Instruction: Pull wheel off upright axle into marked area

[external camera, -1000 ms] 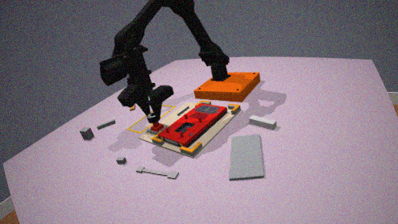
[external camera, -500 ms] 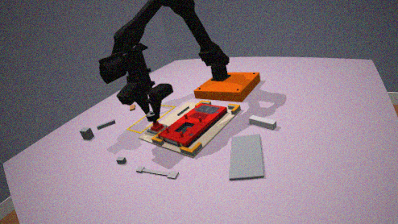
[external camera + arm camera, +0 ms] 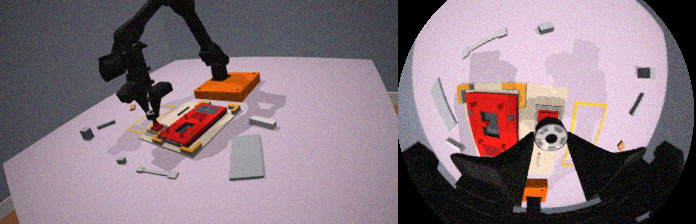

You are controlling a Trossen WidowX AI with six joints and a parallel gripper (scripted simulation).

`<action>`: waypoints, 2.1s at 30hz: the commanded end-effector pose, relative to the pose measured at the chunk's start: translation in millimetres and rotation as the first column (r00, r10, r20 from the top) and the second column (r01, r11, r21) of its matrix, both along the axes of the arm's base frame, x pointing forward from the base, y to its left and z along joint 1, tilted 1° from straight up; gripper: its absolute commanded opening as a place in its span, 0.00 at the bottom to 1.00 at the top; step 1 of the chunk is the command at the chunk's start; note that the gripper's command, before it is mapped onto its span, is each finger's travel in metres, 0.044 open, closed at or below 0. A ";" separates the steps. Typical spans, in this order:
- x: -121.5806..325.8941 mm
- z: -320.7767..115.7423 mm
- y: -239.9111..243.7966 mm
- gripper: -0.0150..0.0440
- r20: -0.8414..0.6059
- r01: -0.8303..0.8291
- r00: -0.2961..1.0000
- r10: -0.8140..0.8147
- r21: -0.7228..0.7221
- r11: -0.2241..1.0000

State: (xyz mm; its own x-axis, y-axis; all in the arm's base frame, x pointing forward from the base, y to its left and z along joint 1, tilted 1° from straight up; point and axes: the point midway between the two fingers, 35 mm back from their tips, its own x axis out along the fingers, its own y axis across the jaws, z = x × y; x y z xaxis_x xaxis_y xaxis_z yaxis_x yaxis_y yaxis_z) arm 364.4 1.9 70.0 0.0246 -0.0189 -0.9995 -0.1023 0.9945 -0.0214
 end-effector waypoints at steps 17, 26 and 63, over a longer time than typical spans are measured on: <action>0.7 9.4 0.3 0.25 0.008 -0.003 1.000 0.003 -0.002 1.000; 0.4 12.3 0.4 0.25 0.009 -0.004 1.000 0.004 -0.002 1.000; -20.2 46.8 -41.9 0.25 0.002 -0.005 1.000 0.005 -0.004 1.000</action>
